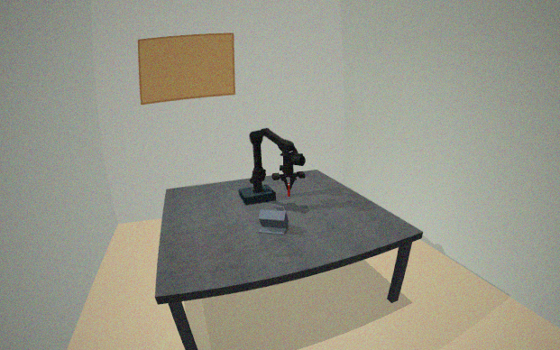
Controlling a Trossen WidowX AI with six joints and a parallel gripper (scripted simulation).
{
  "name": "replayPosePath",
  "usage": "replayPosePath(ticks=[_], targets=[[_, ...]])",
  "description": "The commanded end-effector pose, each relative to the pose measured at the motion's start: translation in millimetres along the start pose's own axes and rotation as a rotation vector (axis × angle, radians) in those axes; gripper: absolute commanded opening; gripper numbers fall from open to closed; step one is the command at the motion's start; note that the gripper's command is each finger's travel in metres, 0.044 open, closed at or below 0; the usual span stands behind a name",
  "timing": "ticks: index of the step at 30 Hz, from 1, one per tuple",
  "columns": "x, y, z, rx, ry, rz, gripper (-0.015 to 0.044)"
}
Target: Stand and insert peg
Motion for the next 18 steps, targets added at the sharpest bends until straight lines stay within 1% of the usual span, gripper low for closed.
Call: replayPosePath(ticks=[1,18], targets=[[3.1,1.2,2.9,-0.003,0.043,-0.012,0.0],[16.9,4.4,14.0,-0.006,0.223,-0.027,0.0]])
Point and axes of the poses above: the point midway between the two fingers, 35 mm back from their tips, its own z axis out along the fingers, its own y axis across the jaws, x = y × z, the point moved 7 cm from there along -z, back along the fingers, and after that the axes turned 11 degrees about z, right-handed, at the moved point
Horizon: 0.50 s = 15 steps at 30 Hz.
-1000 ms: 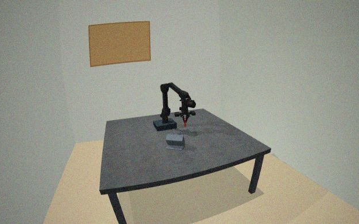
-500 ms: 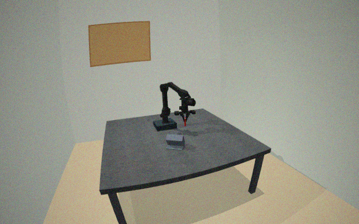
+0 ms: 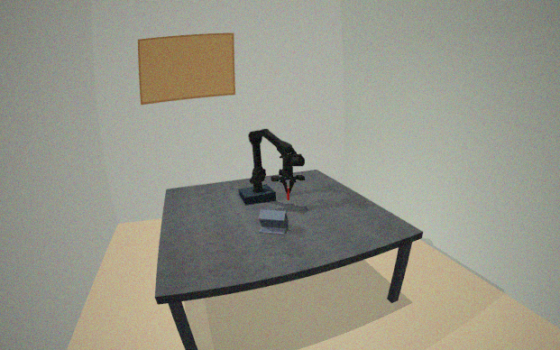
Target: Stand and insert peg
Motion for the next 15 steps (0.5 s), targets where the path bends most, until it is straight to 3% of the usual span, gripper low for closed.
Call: replayPosePath(ticks=[1,15], targets=[[2.7,1.7,3.5,-0.005,0.049,-0.009,0.0],[11.6,5.6,11.7,-0.017,0.195,-0.008,0.0]])
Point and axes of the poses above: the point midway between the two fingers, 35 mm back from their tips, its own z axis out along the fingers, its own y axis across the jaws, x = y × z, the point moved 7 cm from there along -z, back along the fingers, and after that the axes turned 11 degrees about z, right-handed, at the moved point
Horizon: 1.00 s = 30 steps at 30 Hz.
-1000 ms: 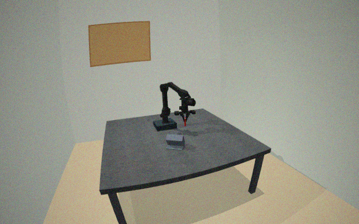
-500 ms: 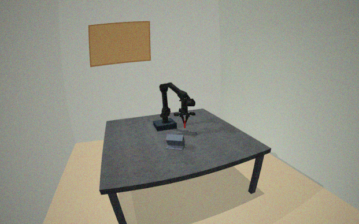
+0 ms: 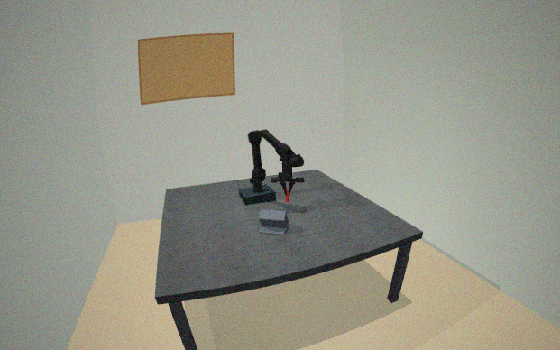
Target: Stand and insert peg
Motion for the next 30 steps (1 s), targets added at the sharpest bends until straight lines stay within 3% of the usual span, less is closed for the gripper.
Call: replayPosePath(ticks=[1,30], targets=[[2.0,2.1,3.1,-0.007,0.048,-0.005,0.0],[15.3,14.2,14.9,-0.058,0.34,0.029,0.0]])
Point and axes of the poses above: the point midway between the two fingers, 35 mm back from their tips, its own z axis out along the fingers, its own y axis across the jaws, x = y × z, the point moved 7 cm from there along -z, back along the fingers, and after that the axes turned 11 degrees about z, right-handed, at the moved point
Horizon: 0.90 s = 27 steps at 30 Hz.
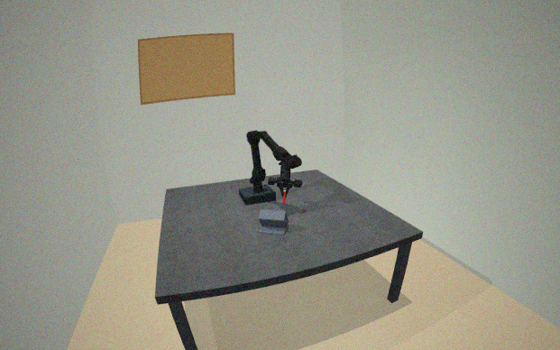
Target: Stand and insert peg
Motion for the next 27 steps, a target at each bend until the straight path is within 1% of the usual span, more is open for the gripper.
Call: replayPosePath(ticks=[1,14,27], targets=[[0.9,2.9,1.9,-0.014,0.045,0.001,0.0],[4.4,10.1,5.6,-0.05,0.169,0.028,0.0],[10.4,11.9,19.9,-0.056,0.194,0.037,0.0]])
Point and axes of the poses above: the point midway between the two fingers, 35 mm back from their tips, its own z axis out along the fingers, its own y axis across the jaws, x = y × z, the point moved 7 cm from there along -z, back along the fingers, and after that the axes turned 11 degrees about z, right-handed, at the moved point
